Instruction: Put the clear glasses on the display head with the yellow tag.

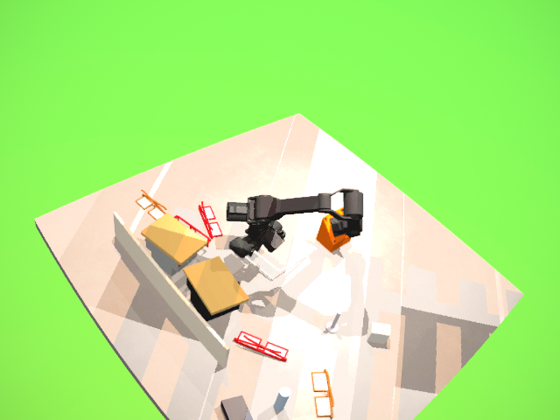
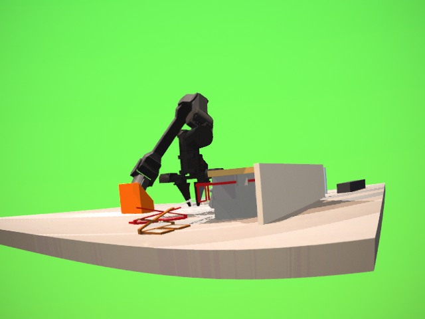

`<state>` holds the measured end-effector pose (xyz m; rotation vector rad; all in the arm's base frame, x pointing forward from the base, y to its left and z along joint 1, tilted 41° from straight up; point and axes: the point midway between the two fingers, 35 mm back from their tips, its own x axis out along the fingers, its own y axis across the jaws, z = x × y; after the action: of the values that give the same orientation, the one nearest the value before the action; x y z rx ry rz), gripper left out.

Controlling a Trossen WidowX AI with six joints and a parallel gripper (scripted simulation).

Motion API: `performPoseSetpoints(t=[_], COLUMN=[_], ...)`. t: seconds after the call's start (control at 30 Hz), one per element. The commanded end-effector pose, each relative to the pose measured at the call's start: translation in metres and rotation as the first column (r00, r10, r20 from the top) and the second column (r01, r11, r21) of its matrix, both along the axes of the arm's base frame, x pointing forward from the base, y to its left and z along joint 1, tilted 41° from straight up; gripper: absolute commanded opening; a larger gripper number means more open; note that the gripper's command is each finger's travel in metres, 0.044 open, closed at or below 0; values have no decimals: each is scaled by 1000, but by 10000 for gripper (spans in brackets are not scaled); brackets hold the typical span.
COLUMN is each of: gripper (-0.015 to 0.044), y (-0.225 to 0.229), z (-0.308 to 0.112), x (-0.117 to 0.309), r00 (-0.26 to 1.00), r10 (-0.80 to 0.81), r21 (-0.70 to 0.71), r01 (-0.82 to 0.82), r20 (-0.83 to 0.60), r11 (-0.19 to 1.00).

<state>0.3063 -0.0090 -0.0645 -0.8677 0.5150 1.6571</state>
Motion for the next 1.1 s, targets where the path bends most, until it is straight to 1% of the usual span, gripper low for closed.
performPoseSetpoints(t=[0.0, 0.4, 0.67, 1.07], gripper=[80, 0, 0, 0], y=[0, 0, -7, -55], z=[0, 0, 7, 61], x=[0, 0, 3, 10], r00=[1000, 1000, 1000, 1000], r10=[0, 0, -1, -3], r21=[0, 0, -1, -1], r01=[0, 0, 1, 3], r20=[1, 1, 1, -3], r11=[1000, 1000, 1000, 1000])
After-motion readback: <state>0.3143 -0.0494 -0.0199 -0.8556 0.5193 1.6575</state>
